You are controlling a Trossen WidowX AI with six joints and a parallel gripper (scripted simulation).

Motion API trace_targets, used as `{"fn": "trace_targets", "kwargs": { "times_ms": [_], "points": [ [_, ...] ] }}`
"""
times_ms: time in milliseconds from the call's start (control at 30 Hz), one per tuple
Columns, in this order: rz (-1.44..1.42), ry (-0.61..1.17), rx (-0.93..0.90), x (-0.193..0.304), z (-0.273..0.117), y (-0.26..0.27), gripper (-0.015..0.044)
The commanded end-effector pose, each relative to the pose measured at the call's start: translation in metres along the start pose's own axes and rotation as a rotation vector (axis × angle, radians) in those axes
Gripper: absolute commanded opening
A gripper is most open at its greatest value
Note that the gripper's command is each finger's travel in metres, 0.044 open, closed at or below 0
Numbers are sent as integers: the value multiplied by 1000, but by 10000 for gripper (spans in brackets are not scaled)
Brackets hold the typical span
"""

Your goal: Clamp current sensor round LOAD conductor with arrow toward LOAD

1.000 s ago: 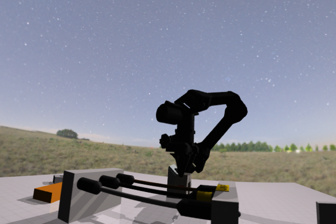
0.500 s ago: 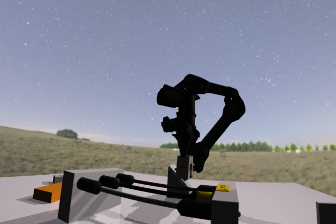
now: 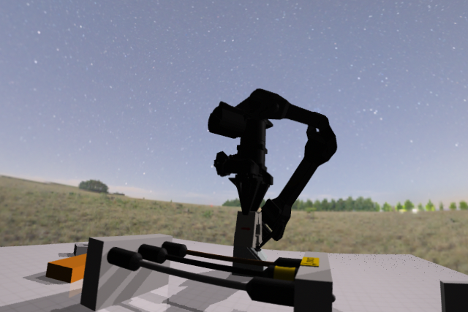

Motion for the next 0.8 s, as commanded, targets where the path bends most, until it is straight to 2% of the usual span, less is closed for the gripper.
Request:
{"fn": "trace_targets", "kwargs": {
  "times_ms": [0,567,767],
  "points": [
    [1,0,-10,1,-3,16,0],
    [2,3,-12,2,5,88,0],
    [1,4,-12,2,9,92,0]
  ]
}}
Point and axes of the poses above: the point midway between the two fingers, 35 mm back from their tips, its own z axis out along the fingers, its own y axis across the jaws, x = y × z, the point moved 9 cm from there along -z, back along the fingers
